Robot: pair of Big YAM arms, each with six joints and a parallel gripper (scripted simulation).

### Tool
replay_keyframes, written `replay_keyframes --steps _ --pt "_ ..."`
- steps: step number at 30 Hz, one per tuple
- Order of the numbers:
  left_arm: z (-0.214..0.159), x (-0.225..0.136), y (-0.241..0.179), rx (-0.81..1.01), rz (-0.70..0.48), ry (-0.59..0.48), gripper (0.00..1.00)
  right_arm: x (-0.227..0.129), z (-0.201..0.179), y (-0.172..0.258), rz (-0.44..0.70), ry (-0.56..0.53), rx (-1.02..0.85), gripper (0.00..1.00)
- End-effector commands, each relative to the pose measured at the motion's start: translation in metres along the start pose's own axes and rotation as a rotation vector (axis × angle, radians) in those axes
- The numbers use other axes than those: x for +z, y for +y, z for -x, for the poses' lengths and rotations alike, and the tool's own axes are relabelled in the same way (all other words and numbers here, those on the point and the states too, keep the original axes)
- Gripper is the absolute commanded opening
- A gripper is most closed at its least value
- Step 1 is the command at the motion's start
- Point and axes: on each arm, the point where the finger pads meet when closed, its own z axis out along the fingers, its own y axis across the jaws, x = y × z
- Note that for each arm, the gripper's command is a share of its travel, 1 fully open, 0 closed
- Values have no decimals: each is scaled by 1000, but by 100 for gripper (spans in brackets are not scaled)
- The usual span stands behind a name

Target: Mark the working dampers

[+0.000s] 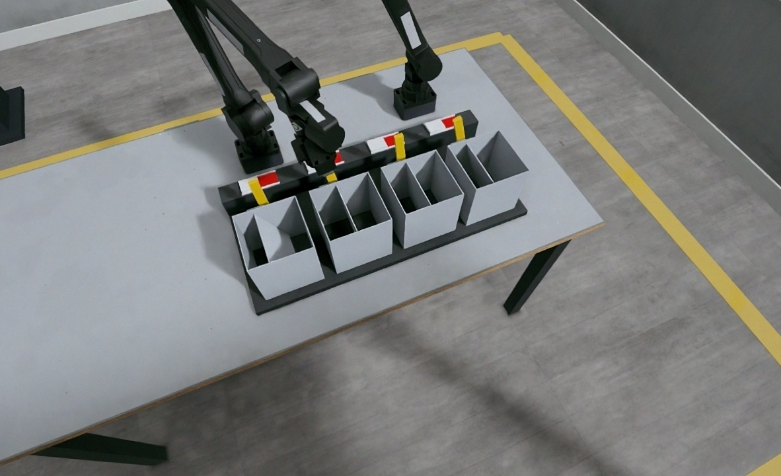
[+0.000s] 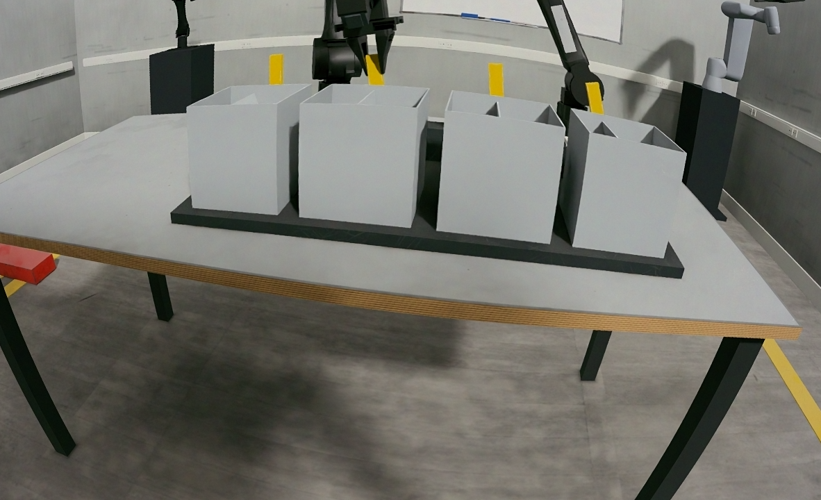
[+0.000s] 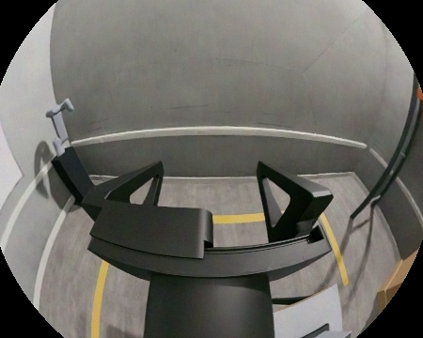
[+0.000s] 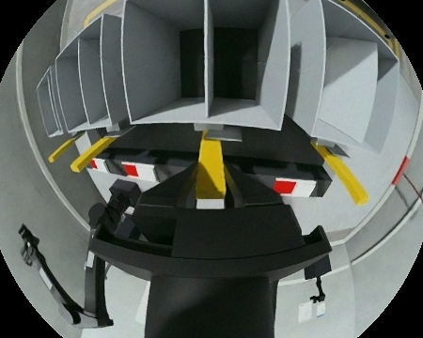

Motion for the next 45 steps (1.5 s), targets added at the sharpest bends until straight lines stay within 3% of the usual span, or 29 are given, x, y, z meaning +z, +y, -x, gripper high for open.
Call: replay_keyframes --steps 1,23,45 --pt "19 -4 5 -9 9 -49 100 -5 5 -2 40 -30 -9 17" --pt "19 -4 5 -9 9 -49 100 -1 5 -18 190 -25 -10 17" --pt "19 -4 5 -9 9 -49 100 0 5 -21 228 -23 -11 17"
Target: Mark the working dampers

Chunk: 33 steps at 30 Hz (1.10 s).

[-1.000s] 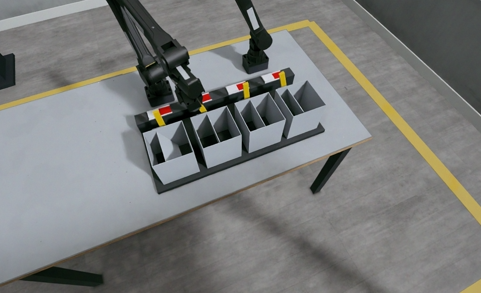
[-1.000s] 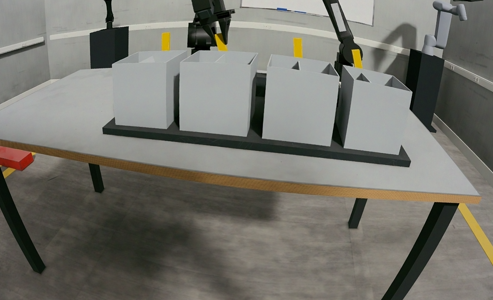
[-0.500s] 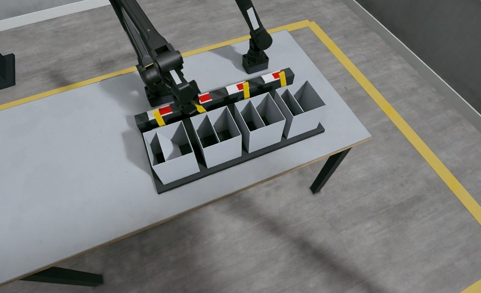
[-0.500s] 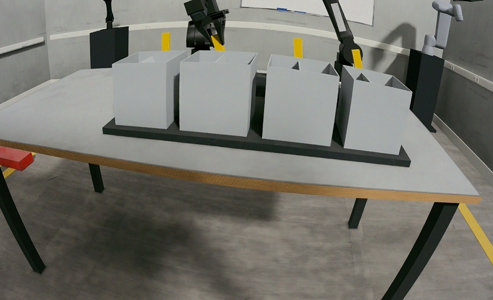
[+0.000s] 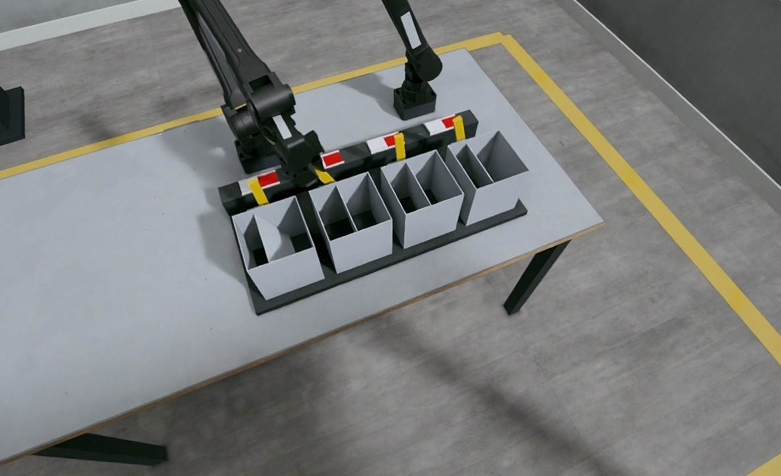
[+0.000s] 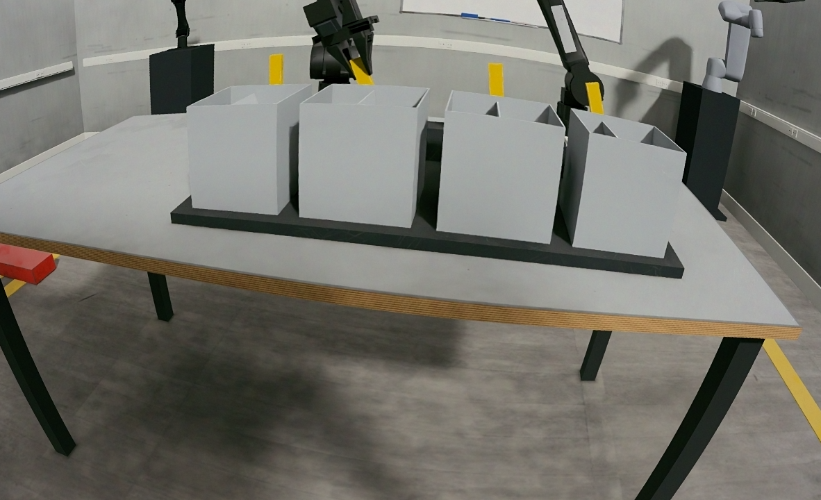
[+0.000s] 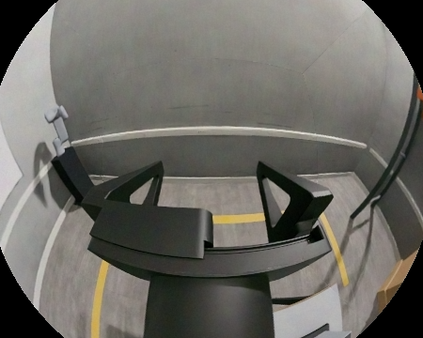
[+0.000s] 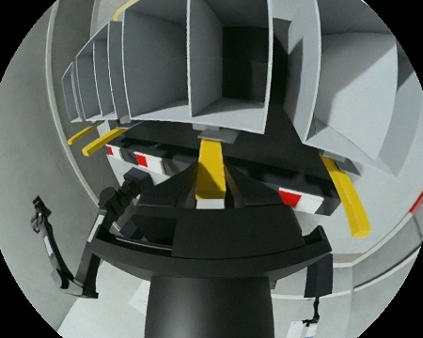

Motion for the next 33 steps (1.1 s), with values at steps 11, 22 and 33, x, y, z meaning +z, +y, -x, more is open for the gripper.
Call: replay_keyframes --steps 11,22,33 --pt "19 -4 5 -9 9 -49 100 -2 5 1 17 -26 -10 17" --pt "19 -4 5 -9 9 -49 100 -2 5 1 16 -26 -10 29" --pt "19 -4 5 -9 9 -49 100 -5 7 2 17 -32 -12 36"
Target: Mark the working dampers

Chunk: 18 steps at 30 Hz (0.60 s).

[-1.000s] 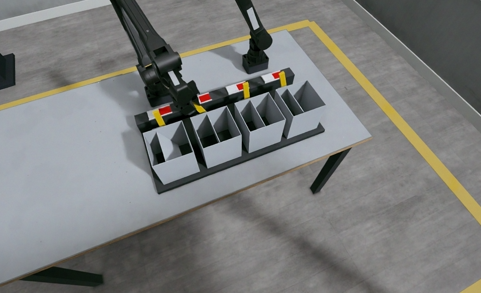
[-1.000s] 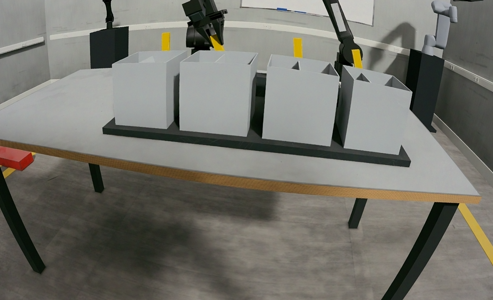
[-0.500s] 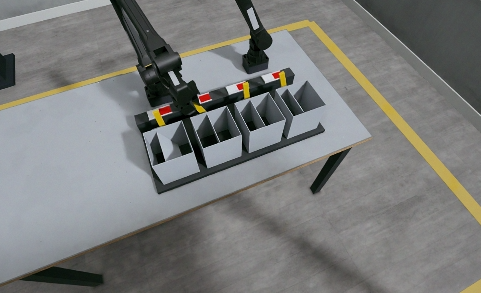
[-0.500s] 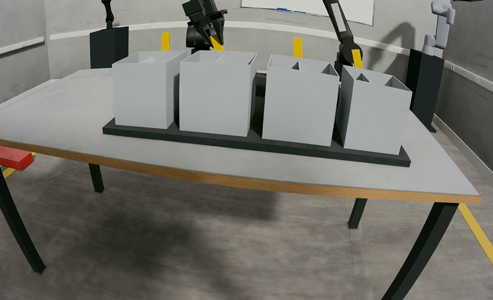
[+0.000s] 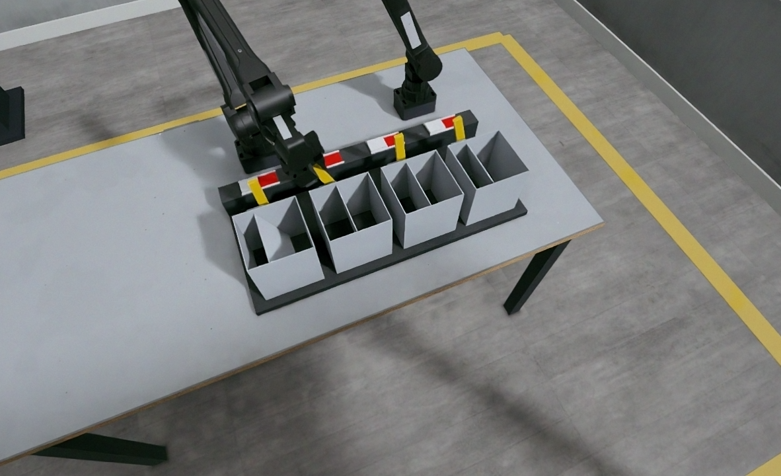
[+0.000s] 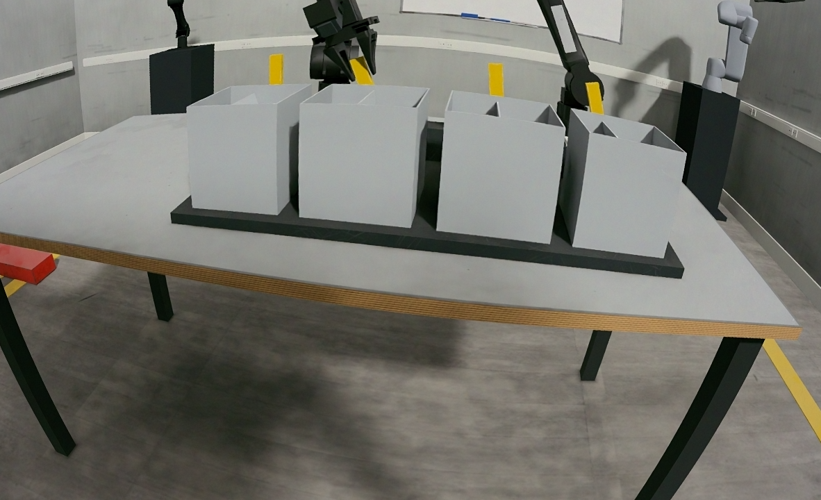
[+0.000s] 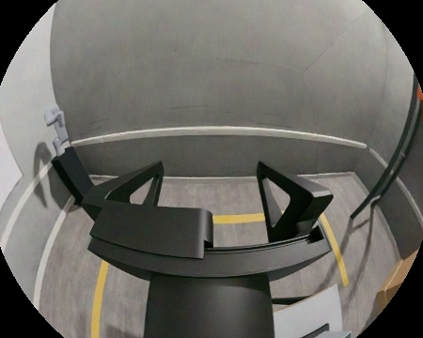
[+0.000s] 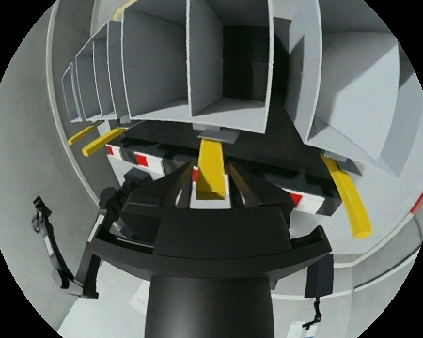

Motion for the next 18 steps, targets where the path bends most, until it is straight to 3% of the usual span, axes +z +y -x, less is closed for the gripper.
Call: replay_keyframes --steps 1,18 --pt "19 -4 5 -9 9 -49 100 -6 8 2 13 -33 -15 36" --pt "19 -4 5 -9 9 -49 100 -43 19 11 20 -68 -28 36"
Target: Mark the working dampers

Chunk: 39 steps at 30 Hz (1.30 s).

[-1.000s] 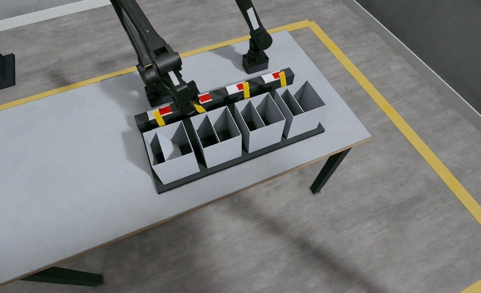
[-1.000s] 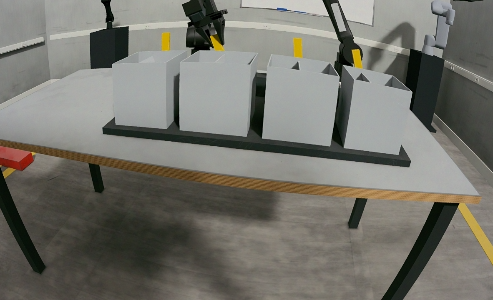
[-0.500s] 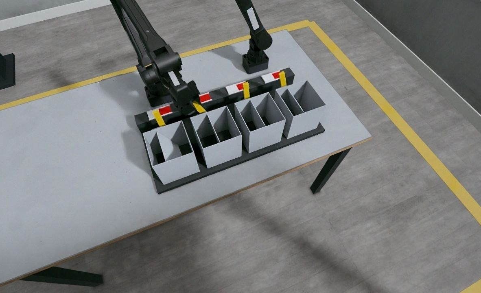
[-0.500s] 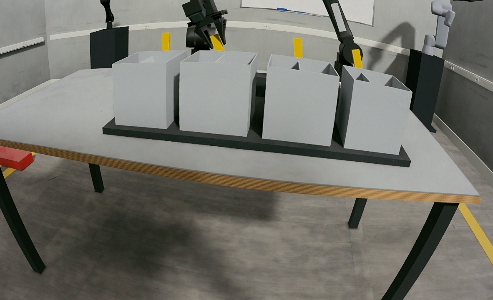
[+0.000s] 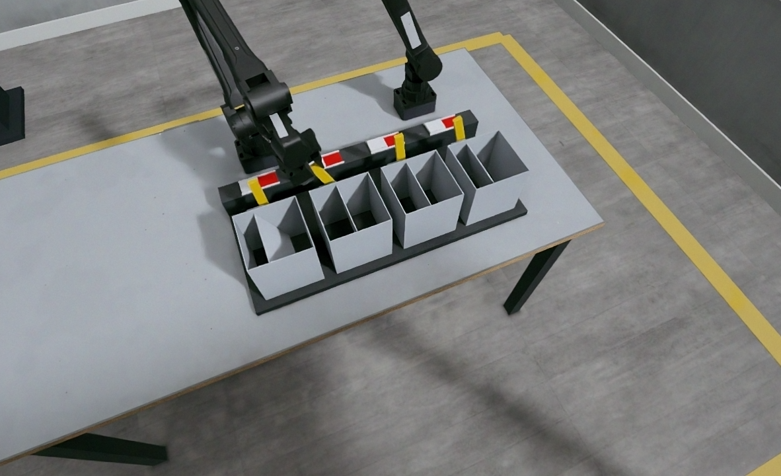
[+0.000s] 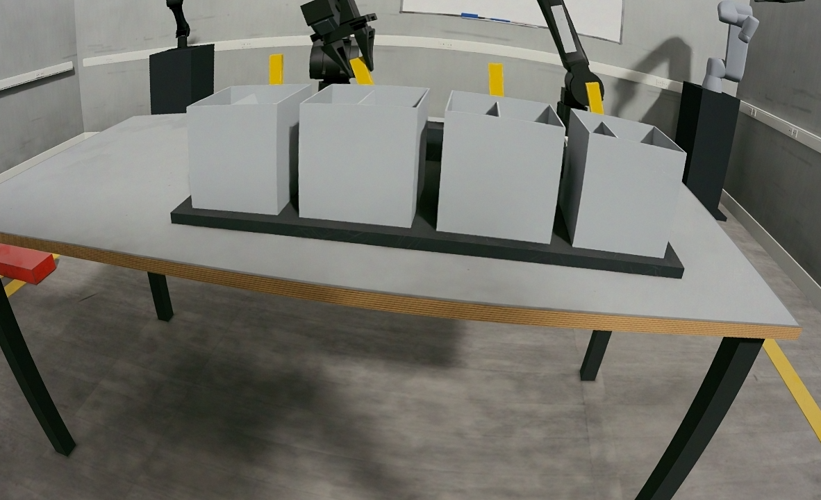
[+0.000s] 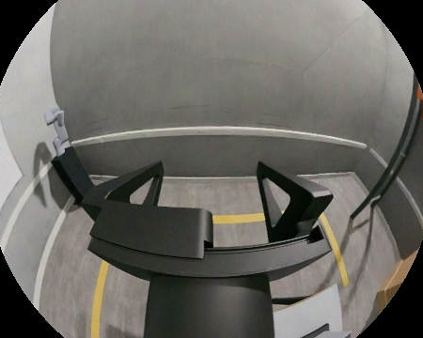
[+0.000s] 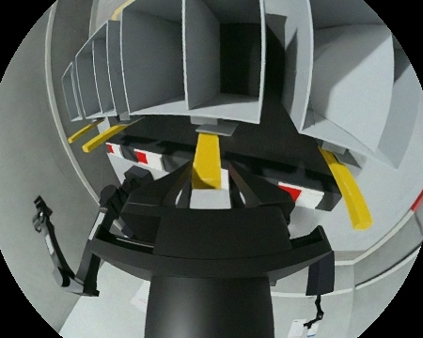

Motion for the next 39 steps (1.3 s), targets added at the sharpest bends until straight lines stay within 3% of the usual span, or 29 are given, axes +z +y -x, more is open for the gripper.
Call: replay_keyframes --steps 1,12,26,31,39 --pt "19 -4 5 -9 9 -49 100 -41 24 15 23 -83 -42 36" --pt "19 -4 5 -9 9 -49 100 -78 21 13 20 -83 -42 36" --pt "19 -4 5 -9 9 -49 100 -86 21 13 14 -69 -42 36" --pt "19 -4 5 -9 9 -49 100 -82 44 30 -48 -78 -37 36" --pt "19 -4 5 -9 9 -49 100 -85 110 76 -292 -55 -21 36"
